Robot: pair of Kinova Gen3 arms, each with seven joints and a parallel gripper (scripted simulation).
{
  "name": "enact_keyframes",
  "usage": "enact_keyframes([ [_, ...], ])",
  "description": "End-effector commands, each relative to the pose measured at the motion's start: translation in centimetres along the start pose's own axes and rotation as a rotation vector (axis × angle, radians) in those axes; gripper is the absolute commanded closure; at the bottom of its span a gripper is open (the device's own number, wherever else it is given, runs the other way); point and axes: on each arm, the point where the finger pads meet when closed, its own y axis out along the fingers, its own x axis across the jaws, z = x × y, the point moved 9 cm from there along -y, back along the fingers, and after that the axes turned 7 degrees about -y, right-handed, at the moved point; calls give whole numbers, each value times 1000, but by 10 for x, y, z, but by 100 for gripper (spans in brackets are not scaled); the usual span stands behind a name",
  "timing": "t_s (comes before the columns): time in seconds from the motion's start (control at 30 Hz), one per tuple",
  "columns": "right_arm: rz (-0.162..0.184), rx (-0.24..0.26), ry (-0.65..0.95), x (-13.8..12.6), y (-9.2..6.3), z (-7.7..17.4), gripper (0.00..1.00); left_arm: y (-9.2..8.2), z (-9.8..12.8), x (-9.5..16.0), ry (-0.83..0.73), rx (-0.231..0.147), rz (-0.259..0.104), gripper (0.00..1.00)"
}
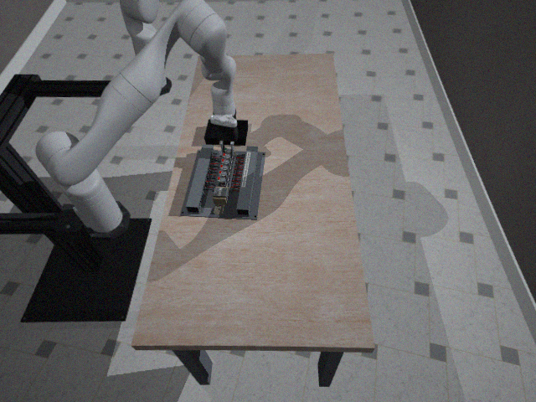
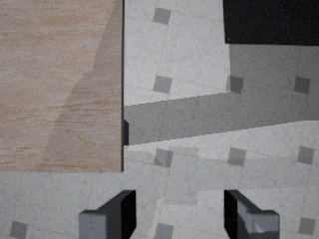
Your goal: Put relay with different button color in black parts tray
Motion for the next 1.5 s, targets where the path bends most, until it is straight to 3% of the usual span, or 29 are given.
enact_keyframes([
  [0.0, 3, -2, 0, 0, -1, -1, 100, -1, 0, 0, 0, -2, 0, 0],
  [1.47, 70, 6, 0, 8, -1, -2, 100, -1, 0, 0, 0, -2, 0, 0],
])
